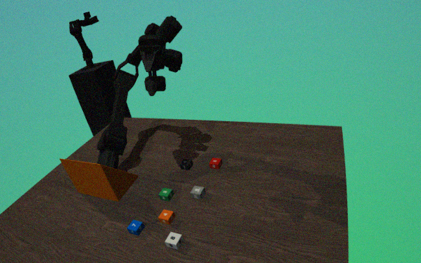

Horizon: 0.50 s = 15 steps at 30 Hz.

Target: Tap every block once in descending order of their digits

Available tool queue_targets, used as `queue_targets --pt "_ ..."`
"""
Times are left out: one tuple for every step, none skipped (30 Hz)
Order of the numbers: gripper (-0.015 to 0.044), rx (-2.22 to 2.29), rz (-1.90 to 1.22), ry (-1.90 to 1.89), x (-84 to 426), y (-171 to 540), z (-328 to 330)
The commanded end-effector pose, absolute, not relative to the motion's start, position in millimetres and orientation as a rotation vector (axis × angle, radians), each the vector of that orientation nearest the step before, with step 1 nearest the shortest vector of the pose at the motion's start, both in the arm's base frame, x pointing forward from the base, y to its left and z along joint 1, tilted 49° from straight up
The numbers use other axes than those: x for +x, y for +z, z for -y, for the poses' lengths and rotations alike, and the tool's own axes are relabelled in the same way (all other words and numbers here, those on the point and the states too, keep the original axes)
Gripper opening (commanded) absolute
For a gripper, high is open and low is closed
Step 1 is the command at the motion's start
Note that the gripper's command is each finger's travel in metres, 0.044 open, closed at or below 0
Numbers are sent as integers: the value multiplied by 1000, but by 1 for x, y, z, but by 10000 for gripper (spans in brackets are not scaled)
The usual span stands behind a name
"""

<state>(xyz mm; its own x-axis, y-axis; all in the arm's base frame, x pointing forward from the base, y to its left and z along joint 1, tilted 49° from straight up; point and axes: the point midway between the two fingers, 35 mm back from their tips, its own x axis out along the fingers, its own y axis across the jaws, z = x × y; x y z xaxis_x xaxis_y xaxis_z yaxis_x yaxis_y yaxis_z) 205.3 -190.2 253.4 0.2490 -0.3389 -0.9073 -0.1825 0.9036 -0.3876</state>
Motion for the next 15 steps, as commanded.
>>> queue_targets --pt "400 -275 -1427 47 221 196 211" --pt "400 -228 -1443 79 223 183 214" --pt "400 -179 -1457 111 224 170 218" --pt "400 -129 -1469 142 225 157 221" --pt "400 -78 -1480 172 226 143 224" --pt "400 -26 -1488 201 226 130 227" --pt "400 28 -1494 230 226 117 229" --pt "400 82 -1499 257 225 104 231" --pt "400 138 -1502 284 224 90 232" --pt "400 195 -1503 310 223 77 233" --pt "400 252 -1501 334 221 64 234" --pt "400 310 -1498 358 219 51 234" --pt "400 369 -1494 380 217 39 234" --pt "400 429 -1487 402 215 26 233" --pt "400 489 -1478 422 212 14 232"
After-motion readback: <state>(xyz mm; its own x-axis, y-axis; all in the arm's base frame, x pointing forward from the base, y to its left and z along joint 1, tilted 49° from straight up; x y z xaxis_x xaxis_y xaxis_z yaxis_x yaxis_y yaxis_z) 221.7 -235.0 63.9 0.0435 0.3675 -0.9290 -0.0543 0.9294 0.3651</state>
